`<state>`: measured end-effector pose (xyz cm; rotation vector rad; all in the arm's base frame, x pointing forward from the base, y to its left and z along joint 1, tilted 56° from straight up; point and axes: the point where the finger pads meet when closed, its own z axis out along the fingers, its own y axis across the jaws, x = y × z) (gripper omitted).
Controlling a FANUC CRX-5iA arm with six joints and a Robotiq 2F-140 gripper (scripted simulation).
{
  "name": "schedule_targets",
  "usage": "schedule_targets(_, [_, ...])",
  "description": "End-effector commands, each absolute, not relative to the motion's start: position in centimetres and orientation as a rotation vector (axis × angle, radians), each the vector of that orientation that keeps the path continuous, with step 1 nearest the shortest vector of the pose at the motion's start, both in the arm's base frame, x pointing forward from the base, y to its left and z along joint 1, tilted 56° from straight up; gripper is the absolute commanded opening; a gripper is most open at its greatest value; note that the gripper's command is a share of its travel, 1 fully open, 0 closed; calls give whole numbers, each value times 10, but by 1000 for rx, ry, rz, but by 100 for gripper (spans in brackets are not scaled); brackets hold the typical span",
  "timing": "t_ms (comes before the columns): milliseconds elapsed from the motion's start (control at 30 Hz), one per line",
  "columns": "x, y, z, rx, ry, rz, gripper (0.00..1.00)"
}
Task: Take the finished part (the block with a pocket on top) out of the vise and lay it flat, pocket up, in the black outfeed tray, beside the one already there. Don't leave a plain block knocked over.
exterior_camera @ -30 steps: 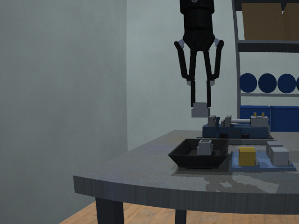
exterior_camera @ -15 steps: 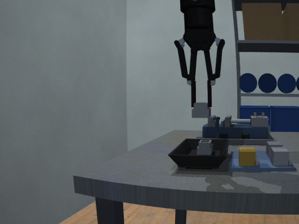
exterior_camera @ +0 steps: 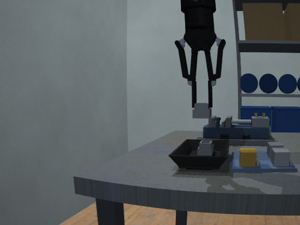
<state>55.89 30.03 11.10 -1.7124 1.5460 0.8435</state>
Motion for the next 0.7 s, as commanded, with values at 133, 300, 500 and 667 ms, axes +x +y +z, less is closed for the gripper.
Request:
schedule_targets(133, [560,299,112,-1712,1546,841,10])
schedule_targets(300, [560,299,112,-1712,1546,841,10])
schedule_targets(500, [560,300,111,-1712,1546,841,10])
schedule_targets(667, [560,301,111,-1712,1546,841,10])
